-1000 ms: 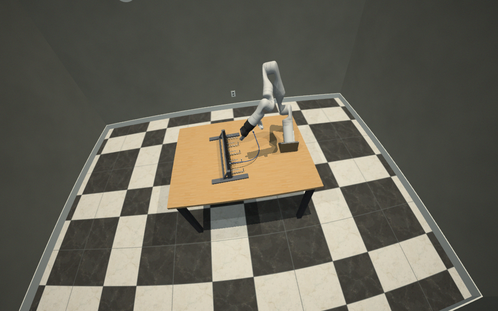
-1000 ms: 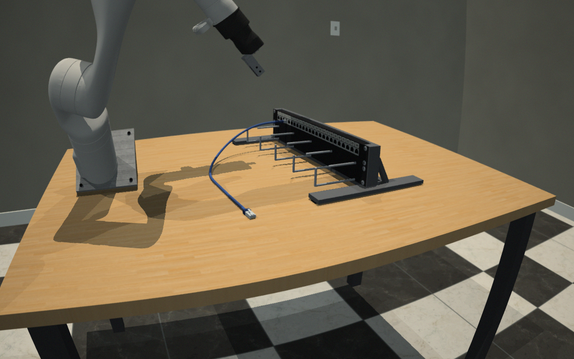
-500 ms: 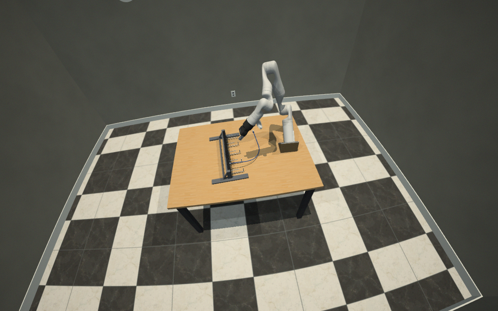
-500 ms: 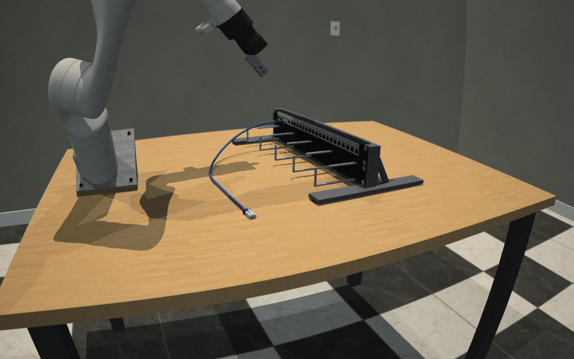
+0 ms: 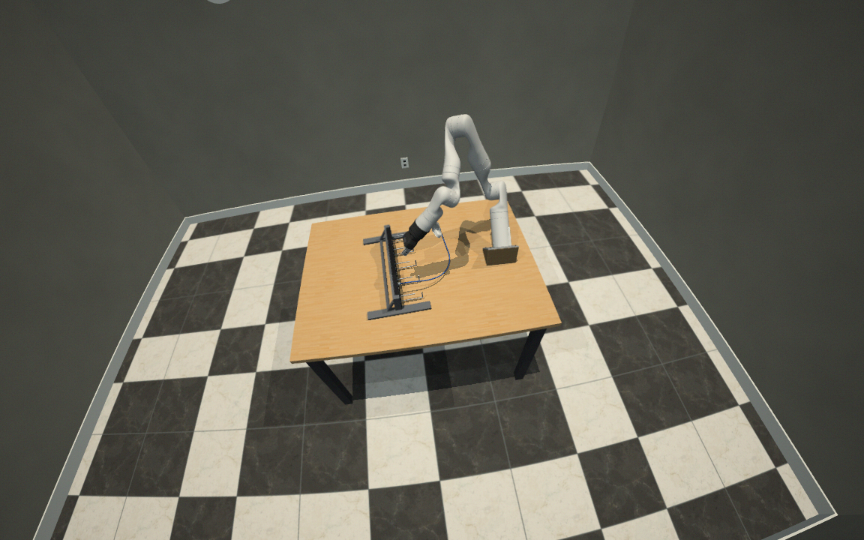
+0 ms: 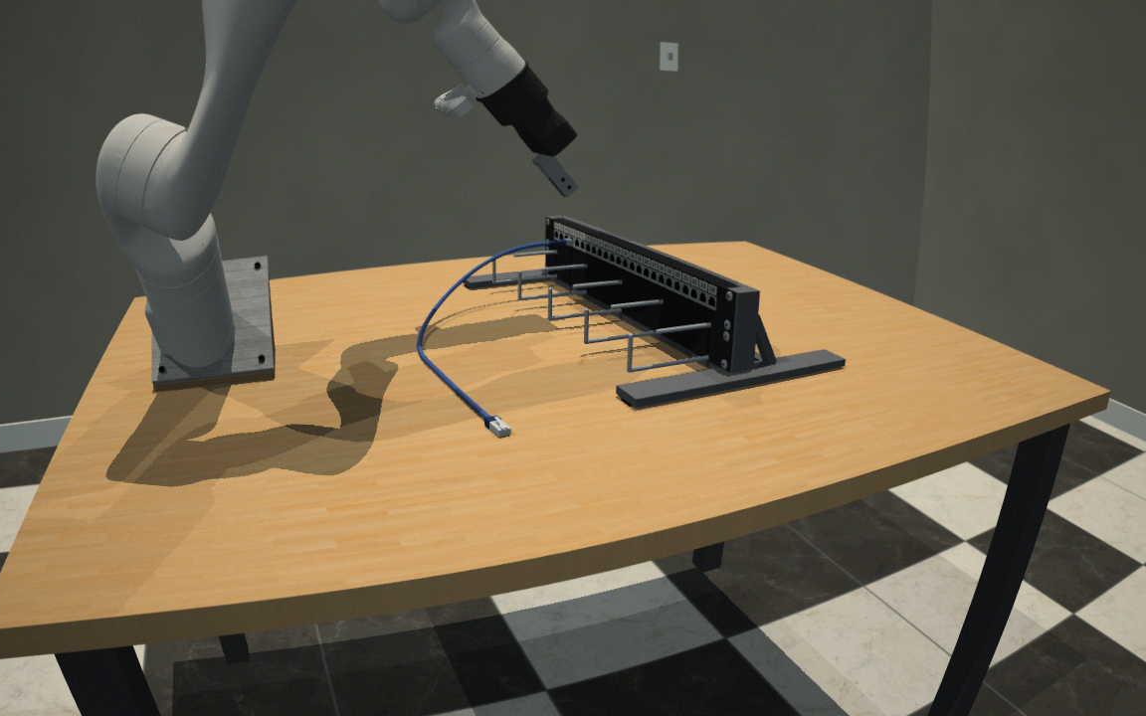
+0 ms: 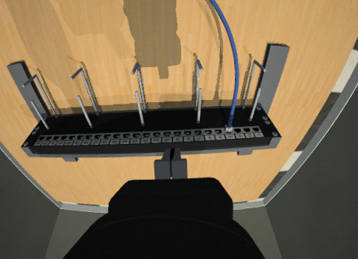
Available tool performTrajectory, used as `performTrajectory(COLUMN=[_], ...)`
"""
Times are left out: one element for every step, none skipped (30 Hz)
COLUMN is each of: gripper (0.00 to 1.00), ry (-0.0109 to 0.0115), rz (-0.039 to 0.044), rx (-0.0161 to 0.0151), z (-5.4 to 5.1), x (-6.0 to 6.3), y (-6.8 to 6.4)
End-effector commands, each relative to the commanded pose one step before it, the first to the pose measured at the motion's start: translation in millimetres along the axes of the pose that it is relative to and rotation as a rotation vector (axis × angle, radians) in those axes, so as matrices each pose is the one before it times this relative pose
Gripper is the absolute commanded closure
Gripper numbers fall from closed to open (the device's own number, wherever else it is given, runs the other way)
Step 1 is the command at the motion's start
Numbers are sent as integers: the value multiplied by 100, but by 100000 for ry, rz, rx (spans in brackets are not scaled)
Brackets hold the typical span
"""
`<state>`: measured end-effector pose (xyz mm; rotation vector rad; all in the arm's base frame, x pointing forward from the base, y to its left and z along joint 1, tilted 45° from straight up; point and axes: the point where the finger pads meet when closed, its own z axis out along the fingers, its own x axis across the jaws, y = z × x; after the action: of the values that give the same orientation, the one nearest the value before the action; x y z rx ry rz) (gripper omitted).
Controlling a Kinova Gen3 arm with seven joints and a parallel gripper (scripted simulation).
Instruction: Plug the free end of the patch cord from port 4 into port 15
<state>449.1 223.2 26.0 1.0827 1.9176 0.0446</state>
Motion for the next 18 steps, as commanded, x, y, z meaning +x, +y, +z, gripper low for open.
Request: performTrajectory(gripper=[100,100,100,100,100,100,100,100,100,100,100,100,100,100,100,100,100,100], ry=[-1789,0,0,0,0,0,0,0,0,0,0,0,0,0,-8,-6,-4,-2], rz=[-557,0,0,1,-1,1,0,-1,0,0,0,0,0,0,-8,-6,-5,-3], rx=[2305,0,0,-1,1,-1,0,1,0,0,0,0,0,0,13,9,6,4], z=[2492,524,445,364,283,205,134,74,29,0,0,4,0,0,7,5,3,2], x=[-469,0,0,0,0,0,0,0,0,0,0,0,0,0,0,0,0,0], y=[-1057,0,0,0,-1,1,0,0,0,0,0,0,0,0,-7,-5,-4,-2])
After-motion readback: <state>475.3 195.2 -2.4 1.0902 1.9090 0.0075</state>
